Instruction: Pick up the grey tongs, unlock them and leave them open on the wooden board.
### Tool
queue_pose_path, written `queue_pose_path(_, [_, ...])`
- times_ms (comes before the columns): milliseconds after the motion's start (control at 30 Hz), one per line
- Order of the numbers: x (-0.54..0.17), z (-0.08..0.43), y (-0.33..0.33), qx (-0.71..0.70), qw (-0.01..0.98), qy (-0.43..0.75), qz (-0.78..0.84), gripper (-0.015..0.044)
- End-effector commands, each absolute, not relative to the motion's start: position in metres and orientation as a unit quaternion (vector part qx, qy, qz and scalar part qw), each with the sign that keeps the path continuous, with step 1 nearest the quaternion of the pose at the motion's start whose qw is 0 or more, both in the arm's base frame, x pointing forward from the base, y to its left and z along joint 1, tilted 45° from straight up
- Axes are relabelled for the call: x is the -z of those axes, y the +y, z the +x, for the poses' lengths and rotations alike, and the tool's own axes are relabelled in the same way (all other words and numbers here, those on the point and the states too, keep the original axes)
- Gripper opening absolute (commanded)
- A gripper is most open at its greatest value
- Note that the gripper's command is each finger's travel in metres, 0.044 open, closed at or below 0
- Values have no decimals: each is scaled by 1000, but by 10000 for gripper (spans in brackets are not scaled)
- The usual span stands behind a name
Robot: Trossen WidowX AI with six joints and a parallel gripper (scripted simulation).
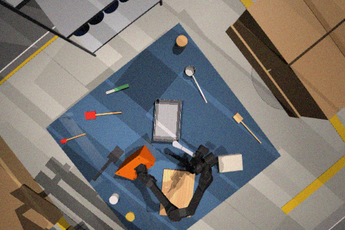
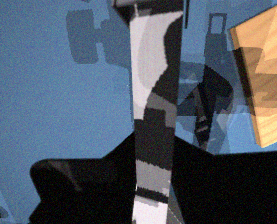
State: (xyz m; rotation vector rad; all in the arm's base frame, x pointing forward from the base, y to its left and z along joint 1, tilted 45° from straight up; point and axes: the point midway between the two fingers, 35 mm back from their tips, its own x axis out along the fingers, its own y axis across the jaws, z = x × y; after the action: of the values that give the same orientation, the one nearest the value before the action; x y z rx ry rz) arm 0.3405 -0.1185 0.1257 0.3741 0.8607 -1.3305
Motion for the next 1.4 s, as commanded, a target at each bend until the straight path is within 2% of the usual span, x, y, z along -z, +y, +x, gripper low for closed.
queue_pose_path(0, [-143,328,-130,601,686,372,174,-150])
queue_pose_path(533, [-176,292,-168,622,670,346,209,-150])
queue_pose_path(1367, [-215,196,-241,641,626,318,309,-150])
